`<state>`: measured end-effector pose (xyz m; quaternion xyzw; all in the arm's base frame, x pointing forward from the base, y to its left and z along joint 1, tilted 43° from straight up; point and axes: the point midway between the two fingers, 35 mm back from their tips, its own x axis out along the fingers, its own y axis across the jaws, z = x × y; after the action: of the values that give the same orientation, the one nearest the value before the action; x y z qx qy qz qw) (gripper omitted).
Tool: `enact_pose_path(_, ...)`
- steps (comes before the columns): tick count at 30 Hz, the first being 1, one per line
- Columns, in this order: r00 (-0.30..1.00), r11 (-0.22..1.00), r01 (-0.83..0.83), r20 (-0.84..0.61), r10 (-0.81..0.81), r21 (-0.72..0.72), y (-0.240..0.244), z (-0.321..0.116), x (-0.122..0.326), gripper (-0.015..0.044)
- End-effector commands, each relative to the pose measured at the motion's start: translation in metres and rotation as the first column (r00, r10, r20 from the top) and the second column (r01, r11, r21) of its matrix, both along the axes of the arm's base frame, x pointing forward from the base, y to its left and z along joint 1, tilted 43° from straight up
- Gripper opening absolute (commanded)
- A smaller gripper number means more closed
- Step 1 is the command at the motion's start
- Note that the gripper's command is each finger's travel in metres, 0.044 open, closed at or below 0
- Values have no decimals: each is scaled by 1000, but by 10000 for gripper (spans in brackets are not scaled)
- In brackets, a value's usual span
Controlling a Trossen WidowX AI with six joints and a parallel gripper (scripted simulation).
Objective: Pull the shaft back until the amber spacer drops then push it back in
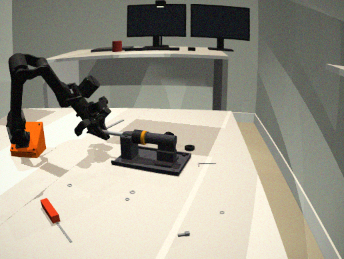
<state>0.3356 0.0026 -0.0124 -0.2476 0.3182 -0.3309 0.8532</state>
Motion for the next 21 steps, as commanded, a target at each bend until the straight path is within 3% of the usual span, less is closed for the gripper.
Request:
enact_pose_path(1,1000,1000,4,2,-4,-1,0,0,-1,0)
enact_pose_path(21,1000,1000,4,2,-4,-1,0,0,-3,0)
